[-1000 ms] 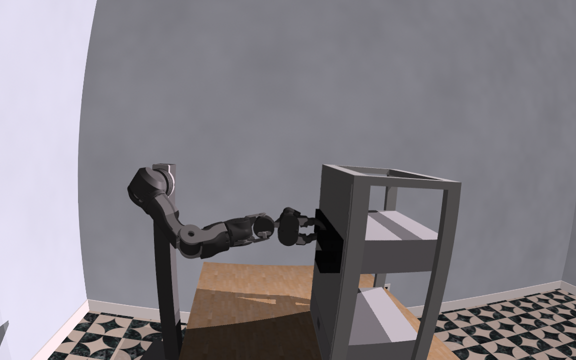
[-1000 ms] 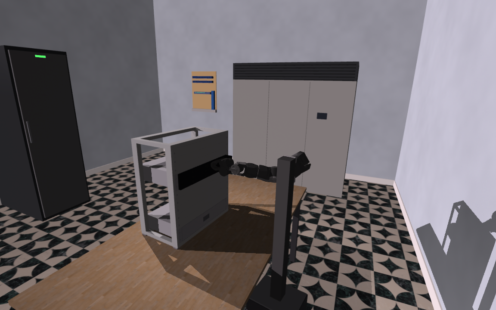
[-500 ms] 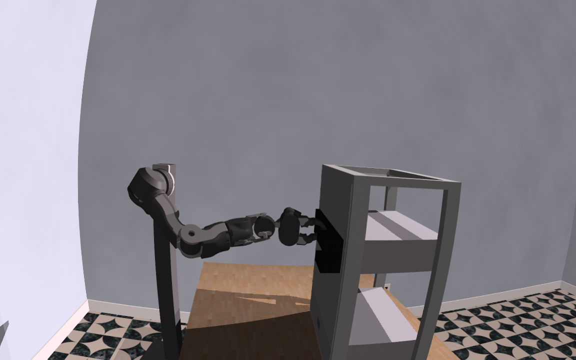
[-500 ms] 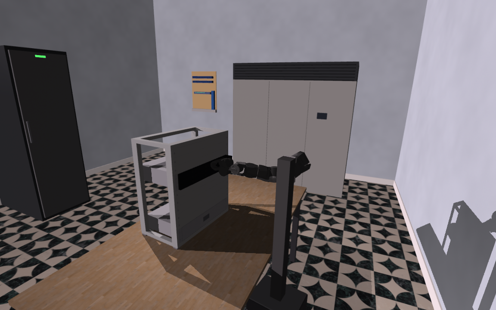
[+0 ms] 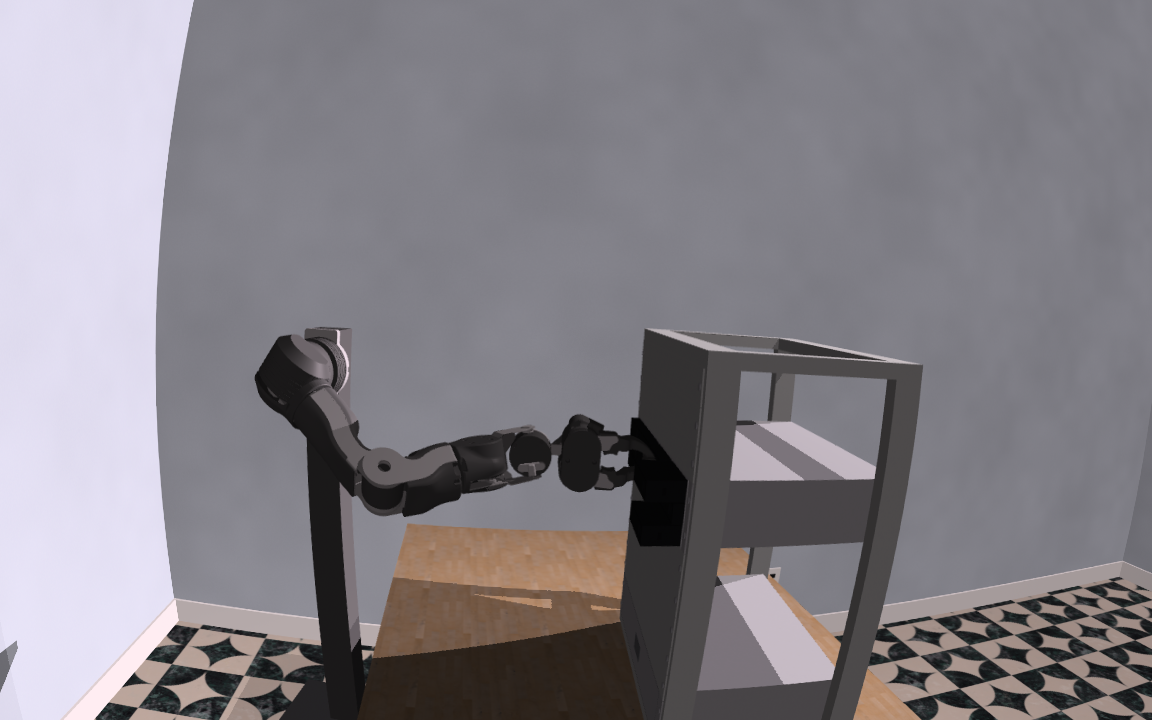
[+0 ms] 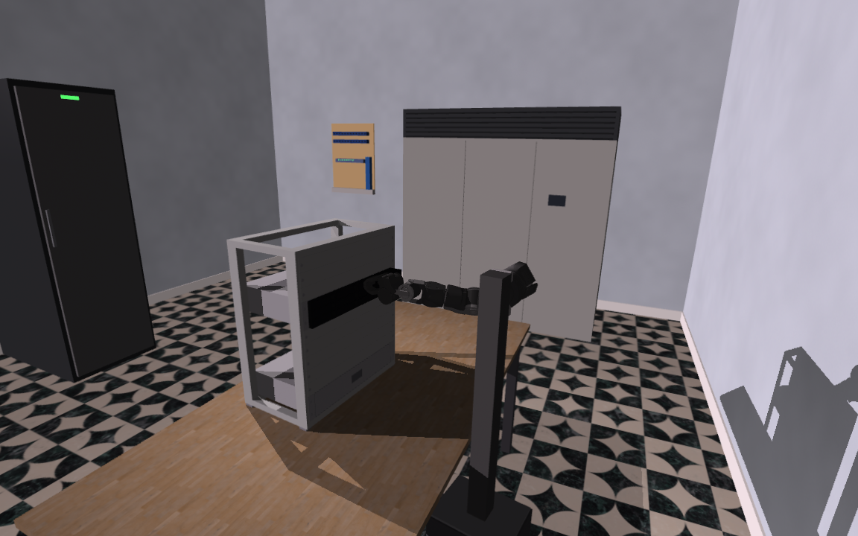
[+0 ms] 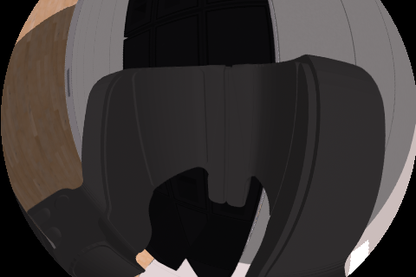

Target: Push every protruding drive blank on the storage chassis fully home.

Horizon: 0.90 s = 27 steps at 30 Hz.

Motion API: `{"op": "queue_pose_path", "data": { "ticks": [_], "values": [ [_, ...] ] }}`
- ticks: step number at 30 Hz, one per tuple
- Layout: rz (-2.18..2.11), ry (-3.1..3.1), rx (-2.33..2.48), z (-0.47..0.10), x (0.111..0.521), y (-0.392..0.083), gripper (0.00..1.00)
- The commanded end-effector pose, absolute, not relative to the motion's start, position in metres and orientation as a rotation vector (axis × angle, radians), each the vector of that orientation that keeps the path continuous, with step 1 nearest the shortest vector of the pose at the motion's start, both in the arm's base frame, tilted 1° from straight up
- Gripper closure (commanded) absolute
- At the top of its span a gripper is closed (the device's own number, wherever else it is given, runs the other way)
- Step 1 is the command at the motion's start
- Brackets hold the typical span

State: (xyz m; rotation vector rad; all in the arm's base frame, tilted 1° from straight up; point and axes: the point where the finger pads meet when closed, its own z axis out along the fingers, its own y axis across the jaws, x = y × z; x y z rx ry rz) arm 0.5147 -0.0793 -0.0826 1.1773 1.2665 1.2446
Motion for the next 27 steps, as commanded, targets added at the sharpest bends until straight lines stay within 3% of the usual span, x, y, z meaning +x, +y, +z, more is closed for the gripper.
{"op": "queue_pose_path", "data": {
  "ticks": [1,27],
  "values": [
    [1.255,1.257,1.172,-0.0780,0.5163,-0.0794,1.00],
    [1.261,1.255,1.167,-0.0749,0.5125,-0.0781,1.00]
  ]
}}
